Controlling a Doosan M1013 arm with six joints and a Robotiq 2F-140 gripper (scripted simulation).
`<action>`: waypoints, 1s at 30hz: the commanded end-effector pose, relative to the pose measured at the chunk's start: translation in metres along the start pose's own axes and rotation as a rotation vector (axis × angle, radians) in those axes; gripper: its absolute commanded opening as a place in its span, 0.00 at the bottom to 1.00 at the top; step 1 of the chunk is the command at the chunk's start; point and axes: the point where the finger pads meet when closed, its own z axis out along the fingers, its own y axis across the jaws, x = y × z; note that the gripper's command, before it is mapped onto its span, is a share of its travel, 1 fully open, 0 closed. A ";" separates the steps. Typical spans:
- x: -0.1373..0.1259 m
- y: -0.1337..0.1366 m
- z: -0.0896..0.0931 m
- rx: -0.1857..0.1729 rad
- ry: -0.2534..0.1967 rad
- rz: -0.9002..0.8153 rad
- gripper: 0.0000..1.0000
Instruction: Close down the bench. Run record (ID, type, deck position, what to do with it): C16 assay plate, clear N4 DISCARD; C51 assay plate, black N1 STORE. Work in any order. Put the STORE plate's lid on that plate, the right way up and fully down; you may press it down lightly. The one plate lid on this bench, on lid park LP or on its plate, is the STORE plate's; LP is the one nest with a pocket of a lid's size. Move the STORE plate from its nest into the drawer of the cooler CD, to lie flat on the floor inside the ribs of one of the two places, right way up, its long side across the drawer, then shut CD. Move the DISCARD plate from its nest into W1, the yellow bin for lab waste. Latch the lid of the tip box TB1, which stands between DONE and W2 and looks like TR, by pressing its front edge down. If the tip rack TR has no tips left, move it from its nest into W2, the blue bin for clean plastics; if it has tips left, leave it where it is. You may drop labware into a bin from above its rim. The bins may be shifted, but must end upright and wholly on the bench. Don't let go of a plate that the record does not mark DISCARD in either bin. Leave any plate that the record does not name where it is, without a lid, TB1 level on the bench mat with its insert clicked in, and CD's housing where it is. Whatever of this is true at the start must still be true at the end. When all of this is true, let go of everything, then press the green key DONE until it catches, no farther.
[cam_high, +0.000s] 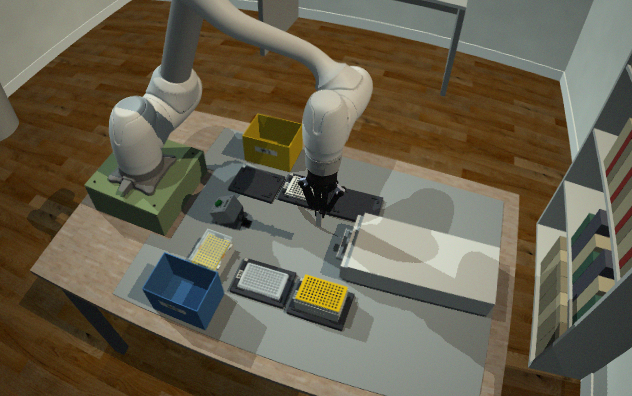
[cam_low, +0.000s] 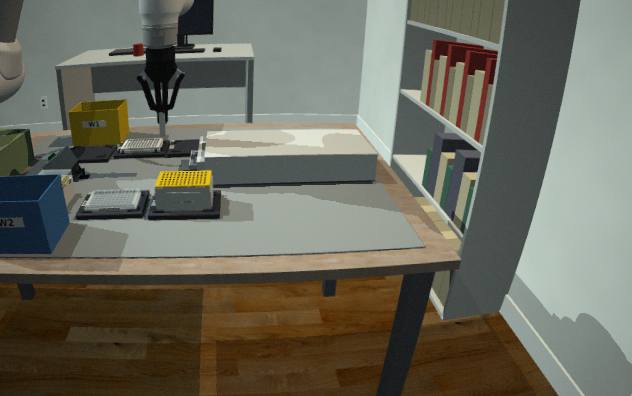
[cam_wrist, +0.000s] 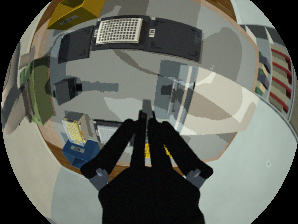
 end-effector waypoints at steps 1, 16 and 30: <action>0.000 0.000 -0.004 0.000 0.000 0.000 0.00; -0.014 -0.008 -0.007 0.000 0.000 0.133 0.66; -0.055 -0.033 -0.011 0.000 0.000 0.533 0.66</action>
